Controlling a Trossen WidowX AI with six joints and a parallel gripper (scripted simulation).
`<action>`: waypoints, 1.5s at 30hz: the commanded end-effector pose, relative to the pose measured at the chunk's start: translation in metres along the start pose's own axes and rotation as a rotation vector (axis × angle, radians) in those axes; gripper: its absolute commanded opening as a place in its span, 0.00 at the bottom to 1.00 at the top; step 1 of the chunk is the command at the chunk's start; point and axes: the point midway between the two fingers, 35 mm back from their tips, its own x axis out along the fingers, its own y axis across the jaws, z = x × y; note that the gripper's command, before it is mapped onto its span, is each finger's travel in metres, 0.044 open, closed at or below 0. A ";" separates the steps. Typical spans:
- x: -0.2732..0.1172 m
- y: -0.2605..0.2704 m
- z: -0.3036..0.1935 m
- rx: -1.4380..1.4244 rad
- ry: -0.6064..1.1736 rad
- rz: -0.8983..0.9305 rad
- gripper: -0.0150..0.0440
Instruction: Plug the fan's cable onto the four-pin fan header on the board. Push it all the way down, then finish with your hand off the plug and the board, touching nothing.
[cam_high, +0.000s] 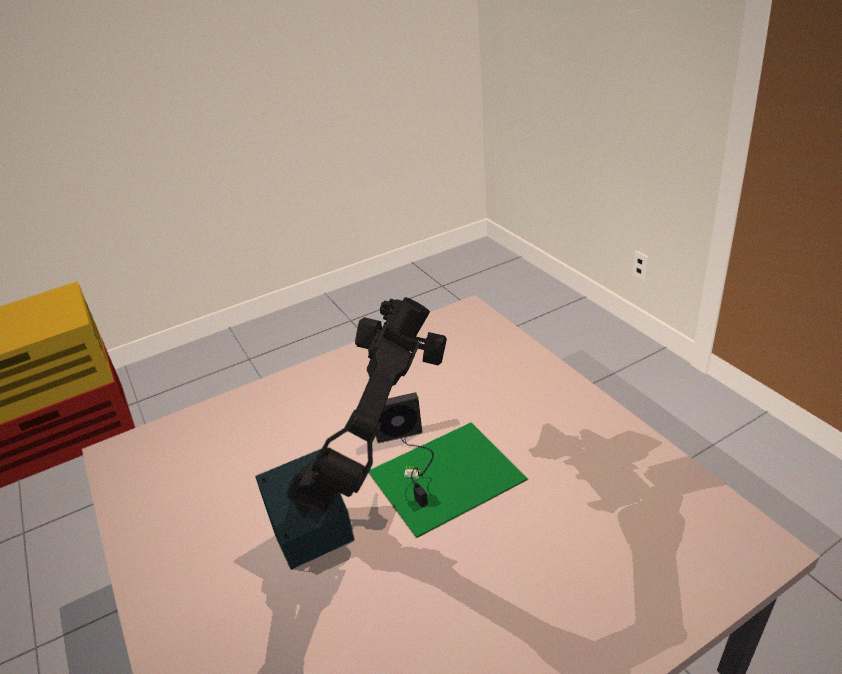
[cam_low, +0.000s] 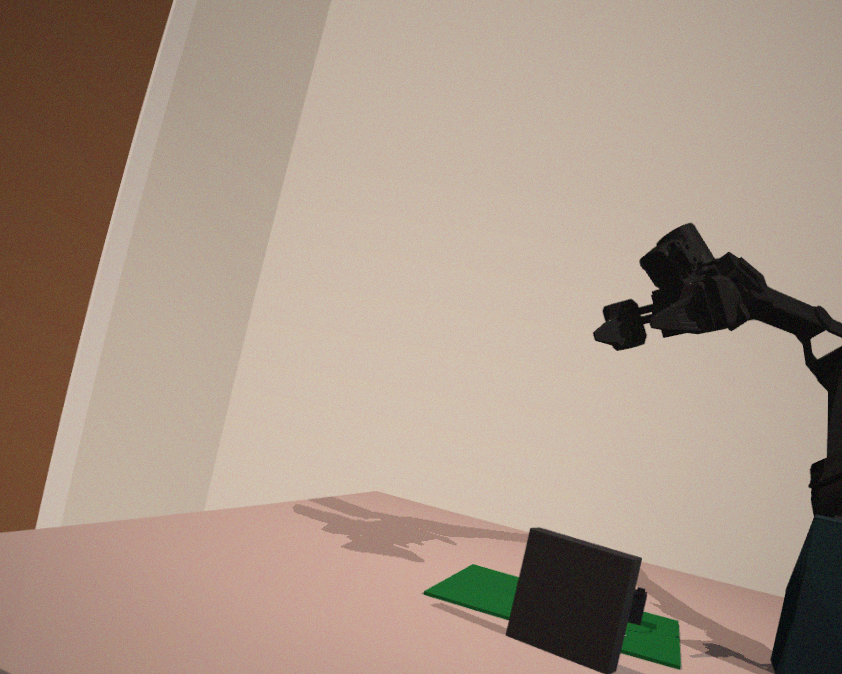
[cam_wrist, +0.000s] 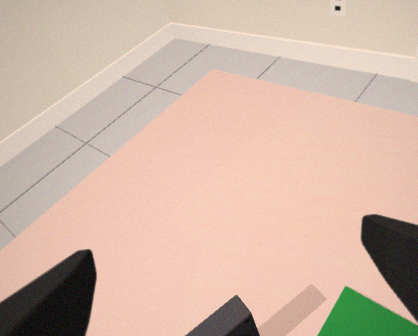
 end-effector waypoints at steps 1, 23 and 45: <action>0.009 -0.020 -0.055 -0.157 0.257 -0.048 1.00; -0.048 -0.075 -0.212 -0.792 1.121 0.236 1.00; -0.001 -0.098 -0.305 -0.793 1.125 0.234 1.00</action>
